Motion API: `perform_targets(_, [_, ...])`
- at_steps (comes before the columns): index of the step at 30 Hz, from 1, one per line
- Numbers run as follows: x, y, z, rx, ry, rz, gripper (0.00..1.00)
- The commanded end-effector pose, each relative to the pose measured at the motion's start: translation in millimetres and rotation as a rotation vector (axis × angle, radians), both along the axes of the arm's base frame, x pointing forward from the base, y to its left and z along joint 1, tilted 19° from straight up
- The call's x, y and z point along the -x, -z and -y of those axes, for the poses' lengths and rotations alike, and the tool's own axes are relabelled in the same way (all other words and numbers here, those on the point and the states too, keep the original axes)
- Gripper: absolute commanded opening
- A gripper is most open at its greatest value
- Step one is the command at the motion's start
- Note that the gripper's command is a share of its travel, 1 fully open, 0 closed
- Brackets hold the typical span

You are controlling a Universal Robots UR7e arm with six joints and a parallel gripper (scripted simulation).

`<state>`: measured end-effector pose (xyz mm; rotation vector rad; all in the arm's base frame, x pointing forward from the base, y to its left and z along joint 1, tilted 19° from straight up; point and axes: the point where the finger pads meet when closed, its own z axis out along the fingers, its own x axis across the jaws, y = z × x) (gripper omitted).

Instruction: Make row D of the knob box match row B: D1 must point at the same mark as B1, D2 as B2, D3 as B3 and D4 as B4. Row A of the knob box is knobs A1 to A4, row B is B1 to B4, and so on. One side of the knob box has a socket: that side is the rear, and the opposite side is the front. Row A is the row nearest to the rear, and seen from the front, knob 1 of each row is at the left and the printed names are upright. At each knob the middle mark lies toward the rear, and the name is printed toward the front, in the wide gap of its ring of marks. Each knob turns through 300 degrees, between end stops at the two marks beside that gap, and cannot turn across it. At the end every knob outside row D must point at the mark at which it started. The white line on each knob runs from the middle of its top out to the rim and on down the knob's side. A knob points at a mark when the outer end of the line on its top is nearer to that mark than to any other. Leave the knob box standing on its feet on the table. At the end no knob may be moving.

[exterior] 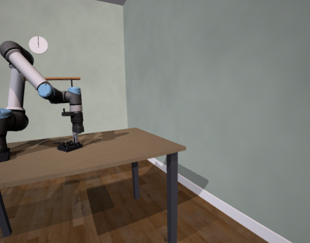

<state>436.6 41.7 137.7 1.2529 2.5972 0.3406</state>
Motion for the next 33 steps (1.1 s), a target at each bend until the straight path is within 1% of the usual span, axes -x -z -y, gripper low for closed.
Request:
perform_targets(1, [-0.3, -0.5, 0.1, 0.0, 0.0, 0.001, 0.3])
perform_targets(20, [-0.3, -0.5, 0.1, 0.001, -0.003, 0.002, 0.3])
perform_targets(33, [-0.3, -0.5, 0.1, 0.012, -0.036, 0.005, 0.3])
